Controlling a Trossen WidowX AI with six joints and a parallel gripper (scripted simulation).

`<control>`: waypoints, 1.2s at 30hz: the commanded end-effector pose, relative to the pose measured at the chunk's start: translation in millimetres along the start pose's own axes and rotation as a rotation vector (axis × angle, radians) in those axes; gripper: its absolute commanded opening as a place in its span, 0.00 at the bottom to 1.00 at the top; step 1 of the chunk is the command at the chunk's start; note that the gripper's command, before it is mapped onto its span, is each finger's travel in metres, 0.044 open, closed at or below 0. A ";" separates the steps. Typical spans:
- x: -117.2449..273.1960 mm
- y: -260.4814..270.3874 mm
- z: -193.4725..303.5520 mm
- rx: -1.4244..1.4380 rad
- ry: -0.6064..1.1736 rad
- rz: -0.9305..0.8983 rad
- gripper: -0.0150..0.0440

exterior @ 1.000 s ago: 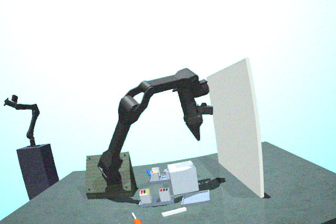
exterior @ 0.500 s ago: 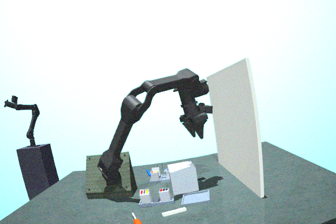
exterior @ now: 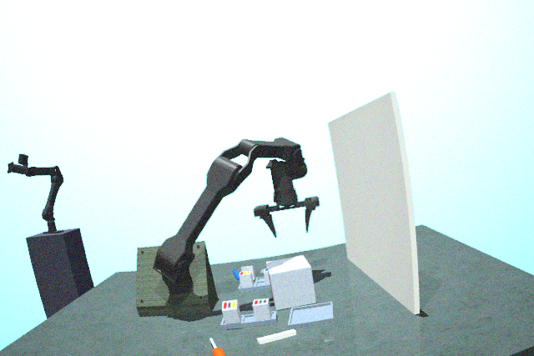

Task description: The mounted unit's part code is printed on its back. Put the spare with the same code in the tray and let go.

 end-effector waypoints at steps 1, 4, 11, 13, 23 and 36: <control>-3.7 4.7 -9.5 0.078 -0.004 -0.005 1.00; -5.4 4.6 -9.6 0.078 -0.004 -0.005 0.96; -43.9 3.2 -10.0 0.077 -0.003 -0.005 0.76; -43.9 3.2 -10.0 0.077 -0.003 -0.005 0.76; -51.2 2.6 -10.6 0.077 -0.003 -0.004 0.76; -72.9 1.0 -11.7 0.077 -0.003 -0.004 0.76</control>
Point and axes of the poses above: the point midway between the two fingers, 35 mm back from their tips, its own x axis back along the fingers, its own y axis across the jaws, z = x × y, the point moved 3 cm from there along x, back along the fingers, and after that the axes turned 4 degrees about -x, right-handed, at the moved point
